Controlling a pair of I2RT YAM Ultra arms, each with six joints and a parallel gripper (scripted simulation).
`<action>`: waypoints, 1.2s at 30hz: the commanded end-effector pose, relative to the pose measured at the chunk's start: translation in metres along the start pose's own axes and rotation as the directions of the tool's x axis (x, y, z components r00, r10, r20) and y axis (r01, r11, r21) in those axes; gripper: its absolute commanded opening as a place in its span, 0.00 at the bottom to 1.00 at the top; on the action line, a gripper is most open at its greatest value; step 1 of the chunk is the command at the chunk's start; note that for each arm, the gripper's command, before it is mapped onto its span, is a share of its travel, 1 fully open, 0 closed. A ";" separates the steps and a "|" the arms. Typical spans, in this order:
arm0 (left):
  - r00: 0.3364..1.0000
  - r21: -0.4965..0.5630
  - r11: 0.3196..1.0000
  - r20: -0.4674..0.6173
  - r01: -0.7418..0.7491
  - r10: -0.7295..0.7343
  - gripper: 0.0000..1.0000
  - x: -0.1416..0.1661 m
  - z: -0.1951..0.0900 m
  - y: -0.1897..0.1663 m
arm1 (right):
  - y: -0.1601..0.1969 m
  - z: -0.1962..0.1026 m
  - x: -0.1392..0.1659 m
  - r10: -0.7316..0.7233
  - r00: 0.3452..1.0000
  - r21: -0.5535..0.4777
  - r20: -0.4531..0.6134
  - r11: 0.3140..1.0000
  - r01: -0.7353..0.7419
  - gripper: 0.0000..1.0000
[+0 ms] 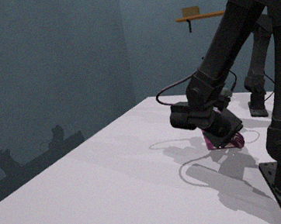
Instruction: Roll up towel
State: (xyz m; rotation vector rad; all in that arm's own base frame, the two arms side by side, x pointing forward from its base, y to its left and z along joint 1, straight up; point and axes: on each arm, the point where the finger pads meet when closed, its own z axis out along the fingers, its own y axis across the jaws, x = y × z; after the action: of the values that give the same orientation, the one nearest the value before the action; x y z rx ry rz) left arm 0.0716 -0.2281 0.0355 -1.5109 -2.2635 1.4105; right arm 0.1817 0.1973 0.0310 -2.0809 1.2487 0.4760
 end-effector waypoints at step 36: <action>0.998 0.001 0.999 0.039 -0.045 0.045 0.86 -0.014 -0.079 -0.008 | -0.003 -0.001 -0.002 0.219 0.975 -0.270 -0.047 0.937 -0.223 0.39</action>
State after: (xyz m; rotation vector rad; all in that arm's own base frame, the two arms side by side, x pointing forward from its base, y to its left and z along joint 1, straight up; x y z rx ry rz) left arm 0.1169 -0.1924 0.0834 -1.5101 -2.3253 1.4555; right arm 0.1946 0.2017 0.0354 -2.1344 1.4126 0.6434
